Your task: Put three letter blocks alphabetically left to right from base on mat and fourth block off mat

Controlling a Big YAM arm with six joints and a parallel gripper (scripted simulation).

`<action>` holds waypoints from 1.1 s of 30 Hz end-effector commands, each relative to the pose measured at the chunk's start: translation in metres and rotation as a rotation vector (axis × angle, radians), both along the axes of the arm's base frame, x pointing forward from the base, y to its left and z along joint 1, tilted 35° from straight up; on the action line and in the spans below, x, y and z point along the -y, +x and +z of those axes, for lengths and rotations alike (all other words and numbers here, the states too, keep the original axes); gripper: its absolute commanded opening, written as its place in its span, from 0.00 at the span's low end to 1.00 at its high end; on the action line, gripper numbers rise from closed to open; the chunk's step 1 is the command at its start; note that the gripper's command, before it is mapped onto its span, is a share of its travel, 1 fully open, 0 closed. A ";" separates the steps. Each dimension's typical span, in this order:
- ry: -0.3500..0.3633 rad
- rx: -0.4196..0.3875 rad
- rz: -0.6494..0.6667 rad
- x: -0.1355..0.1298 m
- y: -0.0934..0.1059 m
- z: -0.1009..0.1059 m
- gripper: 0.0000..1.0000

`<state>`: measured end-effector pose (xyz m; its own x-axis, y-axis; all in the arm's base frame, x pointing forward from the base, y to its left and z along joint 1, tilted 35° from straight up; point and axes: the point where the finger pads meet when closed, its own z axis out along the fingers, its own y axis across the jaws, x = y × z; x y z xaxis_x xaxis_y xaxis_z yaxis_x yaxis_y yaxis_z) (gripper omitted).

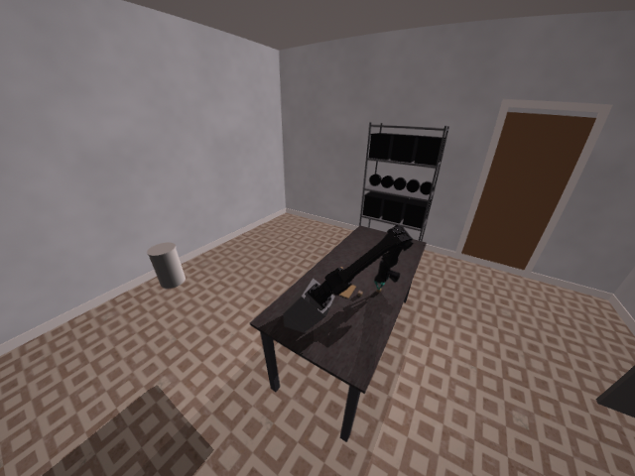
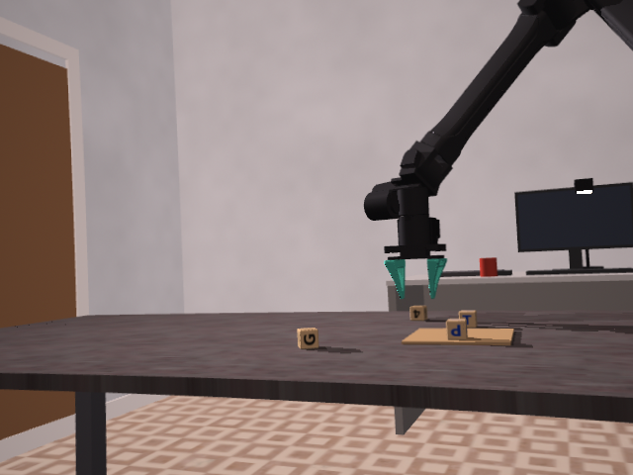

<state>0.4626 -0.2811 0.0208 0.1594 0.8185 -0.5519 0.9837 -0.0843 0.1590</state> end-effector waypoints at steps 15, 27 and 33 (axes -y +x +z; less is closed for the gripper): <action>0.004 -0.007 0.003 -0.006 0.001 -0.012 0.58; 0.004 -0.007 0.002 -0.008 -0.002 -0.013 0.58; 0.003 -0.006 0.003 -0.007 -0.001 -0.012 0.58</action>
